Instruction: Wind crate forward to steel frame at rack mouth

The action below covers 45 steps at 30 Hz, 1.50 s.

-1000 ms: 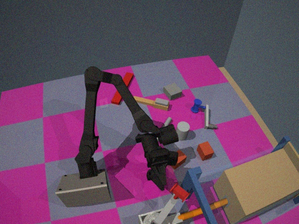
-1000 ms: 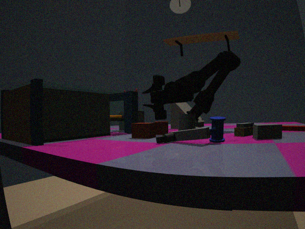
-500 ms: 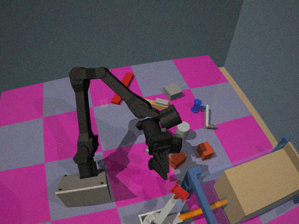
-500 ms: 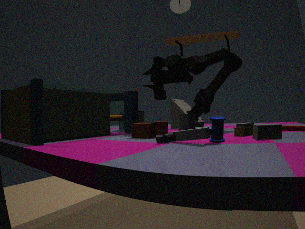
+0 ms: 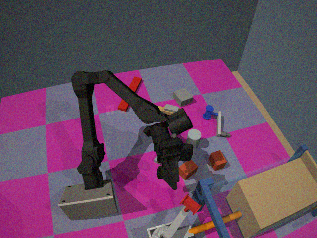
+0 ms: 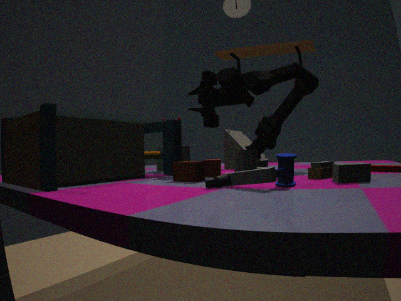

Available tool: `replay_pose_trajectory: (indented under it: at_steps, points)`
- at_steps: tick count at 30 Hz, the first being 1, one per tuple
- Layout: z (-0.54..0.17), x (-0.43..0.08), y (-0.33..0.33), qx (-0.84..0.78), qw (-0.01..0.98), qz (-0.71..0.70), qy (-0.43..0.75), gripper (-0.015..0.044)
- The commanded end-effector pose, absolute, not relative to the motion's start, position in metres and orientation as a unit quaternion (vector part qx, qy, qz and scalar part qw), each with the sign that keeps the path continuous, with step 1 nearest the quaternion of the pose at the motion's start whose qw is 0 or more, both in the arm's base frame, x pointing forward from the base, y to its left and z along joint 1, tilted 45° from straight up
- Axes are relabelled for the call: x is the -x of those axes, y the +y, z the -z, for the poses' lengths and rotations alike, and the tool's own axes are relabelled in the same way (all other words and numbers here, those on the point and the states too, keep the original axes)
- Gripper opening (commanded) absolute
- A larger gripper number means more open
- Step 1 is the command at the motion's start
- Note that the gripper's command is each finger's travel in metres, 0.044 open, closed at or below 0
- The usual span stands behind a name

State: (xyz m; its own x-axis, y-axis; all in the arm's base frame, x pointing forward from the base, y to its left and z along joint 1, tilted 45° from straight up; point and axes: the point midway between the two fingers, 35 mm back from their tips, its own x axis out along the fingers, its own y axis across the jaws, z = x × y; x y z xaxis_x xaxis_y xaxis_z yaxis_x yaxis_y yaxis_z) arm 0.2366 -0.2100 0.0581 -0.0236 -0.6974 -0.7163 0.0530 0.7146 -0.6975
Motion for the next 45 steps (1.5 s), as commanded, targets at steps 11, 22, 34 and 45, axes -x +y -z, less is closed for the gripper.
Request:
replay_pose_trajectory:
  at_steps: [11, 22, 34, 45]
  points:
    - [-0.024, -0.240, -0.225, 0.017, 0.660, 0.328, 0.675, 0.0440]
    - [0.029, -0.233, -0.255, -0.504, 0.400, 0.457, 0.614, 0.0440]
    - [0.035, -0.227, -0.269, -0.722, -0.029, 0.519, 0.457, 0.0440]
    - [0.035, -0.227, -0.269, -0.722, -0.029, 0.519, 0.457, 0.0440]
